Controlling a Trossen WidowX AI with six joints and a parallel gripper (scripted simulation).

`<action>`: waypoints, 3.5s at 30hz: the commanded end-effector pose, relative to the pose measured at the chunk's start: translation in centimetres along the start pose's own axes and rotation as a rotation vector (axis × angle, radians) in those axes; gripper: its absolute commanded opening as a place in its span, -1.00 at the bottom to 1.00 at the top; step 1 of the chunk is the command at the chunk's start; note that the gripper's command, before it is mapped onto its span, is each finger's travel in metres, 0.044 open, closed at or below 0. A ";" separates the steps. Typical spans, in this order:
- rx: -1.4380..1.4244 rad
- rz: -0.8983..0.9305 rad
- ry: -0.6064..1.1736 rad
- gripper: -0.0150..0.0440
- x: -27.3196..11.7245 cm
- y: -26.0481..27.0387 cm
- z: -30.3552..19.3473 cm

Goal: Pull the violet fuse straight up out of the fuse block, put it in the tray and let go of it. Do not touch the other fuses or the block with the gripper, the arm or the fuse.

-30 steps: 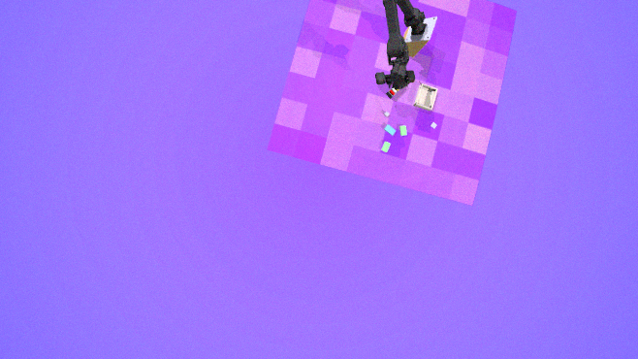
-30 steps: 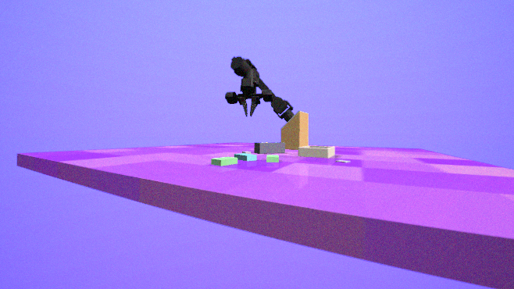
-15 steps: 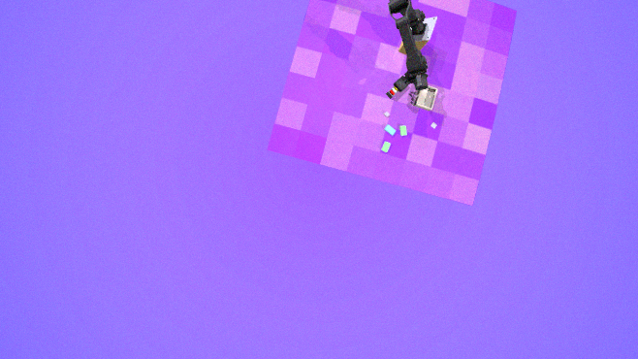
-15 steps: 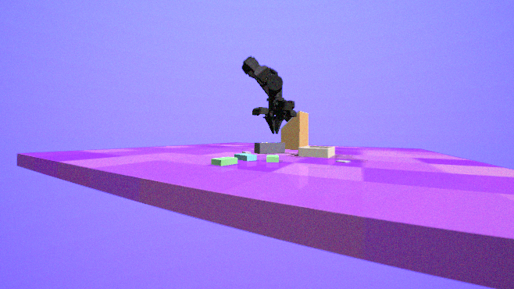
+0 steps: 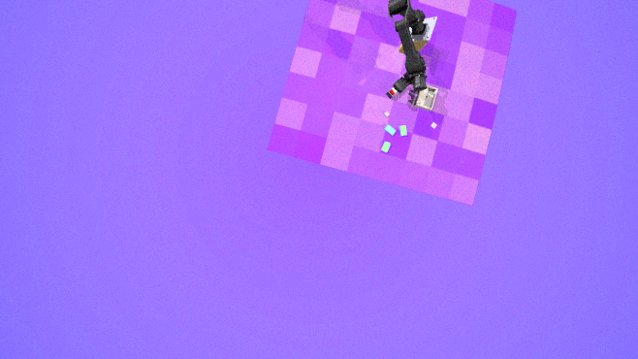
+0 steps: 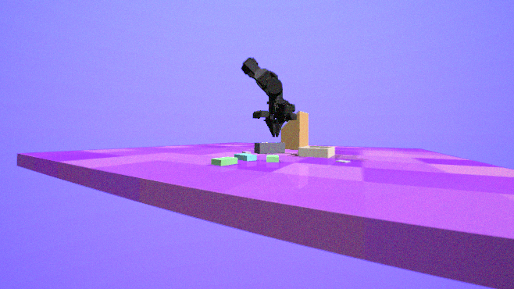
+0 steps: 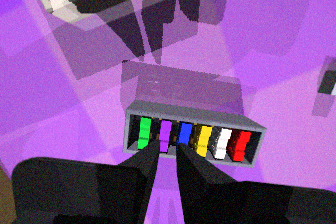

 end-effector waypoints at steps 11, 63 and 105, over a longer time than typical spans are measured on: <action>-0.005 0.000 0.009 -0.27 1.5 0.2 -0.2; -0.002 0.004 0.006 -0.49 2.9 0.3 -0.2; -0.003 0.003 0.006 -0.49 1.1 0.2 -0.1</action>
Point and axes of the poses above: the point midway between the two fingers, 35 mm back from their tips, its own x axis out along the fingers, its own y axis across the jaws, z = x × y, the point moved 7 cm from there along -x, back along the fingers, and after that the axes turned 1 degree about -x, right-handed, at the moved point
